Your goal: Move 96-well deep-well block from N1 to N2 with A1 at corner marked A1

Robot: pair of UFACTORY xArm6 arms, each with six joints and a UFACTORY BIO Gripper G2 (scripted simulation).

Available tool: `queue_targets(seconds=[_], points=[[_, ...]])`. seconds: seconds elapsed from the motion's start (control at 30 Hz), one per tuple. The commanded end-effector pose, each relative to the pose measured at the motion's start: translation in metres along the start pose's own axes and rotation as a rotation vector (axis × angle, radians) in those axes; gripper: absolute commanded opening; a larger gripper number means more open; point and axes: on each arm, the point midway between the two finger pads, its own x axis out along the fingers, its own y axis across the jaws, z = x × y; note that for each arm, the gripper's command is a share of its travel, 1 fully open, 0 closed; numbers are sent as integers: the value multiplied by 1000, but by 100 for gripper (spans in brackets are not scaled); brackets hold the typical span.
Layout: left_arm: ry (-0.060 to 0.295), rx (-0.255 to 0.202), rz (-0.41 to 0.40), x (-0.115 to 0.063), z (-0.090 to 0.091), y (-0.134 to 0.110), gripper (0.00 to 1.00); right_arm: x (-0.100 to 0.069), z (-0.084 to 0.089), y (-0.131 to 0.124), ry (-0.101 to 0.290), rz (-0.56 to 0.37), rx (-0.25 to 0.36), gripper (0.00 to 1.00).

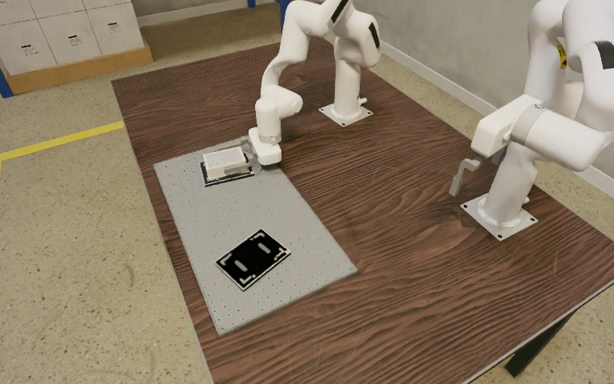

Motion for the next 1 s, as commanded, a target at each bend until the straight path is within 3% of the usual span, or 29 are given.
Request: queue_targets(seconds=[0.0,0.97], points=[[-1,0,-3,-1,0,0,100,1,-1,1,-4,0,2,37],[-1,0,-3,-1,0,0,100,1,-15,1,-4,0,2,37]])
